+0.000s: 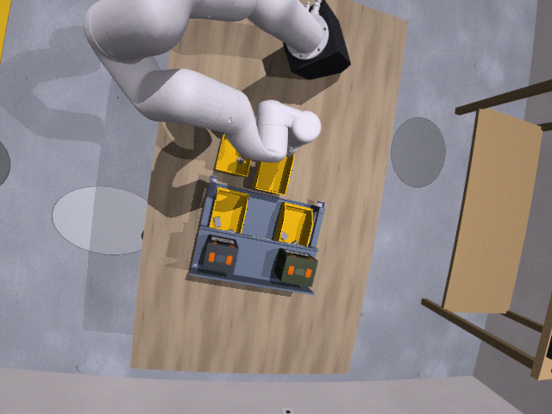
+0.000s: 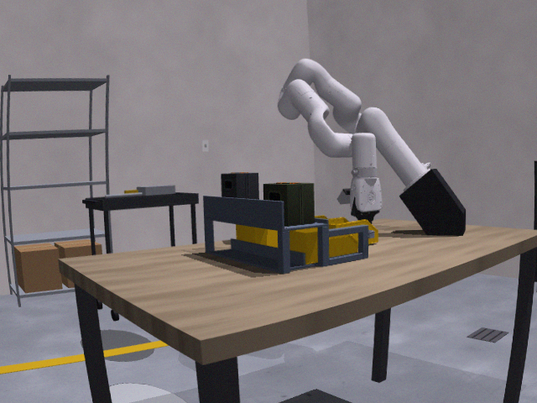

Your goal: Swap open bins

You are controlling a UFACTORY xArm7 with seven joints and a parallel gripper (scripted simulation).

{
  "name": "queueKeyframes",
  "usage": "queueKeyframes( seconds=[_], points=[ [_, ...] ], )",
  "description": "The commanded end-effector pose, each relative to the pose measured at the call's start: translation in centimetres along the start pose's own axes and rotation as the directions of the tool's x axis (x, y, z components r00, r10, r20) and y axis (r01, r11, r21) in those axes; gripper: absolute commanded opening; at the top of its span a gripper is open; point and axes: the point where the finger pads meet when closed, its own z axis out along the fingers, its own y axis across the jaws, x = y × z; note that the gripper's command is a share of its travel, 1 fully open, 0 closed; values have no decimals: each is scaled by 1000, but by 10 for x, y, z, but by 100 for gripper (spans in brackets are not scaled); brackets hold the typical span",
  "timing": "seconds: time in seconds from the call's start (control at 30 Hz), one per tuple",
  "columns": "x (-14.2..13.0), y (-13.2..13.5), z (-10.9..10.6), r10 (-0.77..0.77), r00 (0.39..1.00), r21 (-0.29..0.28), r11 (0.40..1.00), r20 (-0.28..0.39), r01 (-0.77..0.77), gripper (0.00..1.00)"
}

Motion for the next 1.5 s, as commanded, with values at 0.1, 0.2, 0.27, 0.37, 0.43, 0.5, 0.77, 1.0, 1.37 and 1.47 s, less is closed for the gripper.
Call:
queueKeyframes(
  seconds=[0.1, 0.2, 0.27, 0.37, 0.43, 0.5, 0.77, 1.0, 1.37, 1.47],
  points=[
    [-1, -1, 4, -1, 1000, 3, 1000, 1, 1, 0],
    [-1, -1, 4, -1, 1000, 3, 1000, 1, 1, 0],
    [-1, -1, 4, -1, 1000, 3, 1000, 1, 1, 0],
    [-1, -1, 4, -1, 1000, 3, 1000, 1, 1, 0],
    [-1, -1, 4, -1, 1000, 3, 1000, 1, 1, 0],
    [-1, -1, 4, -1, 1000, 3, 1000, 1, 1, 0],
    [-1, -1, 4, -1, 1000, 3, 1000, 1, 1, 95],
    [-1, -1, 4, -1, 1000, 3, 1000, 1, 1, 95],
    [-1, -1, 4, -1, 1000, 3, 1000, 1, 1, 95],
    [-1, -1, 4, -1, 1000, 3, 1000, 1, 1, 95]
  ],
)
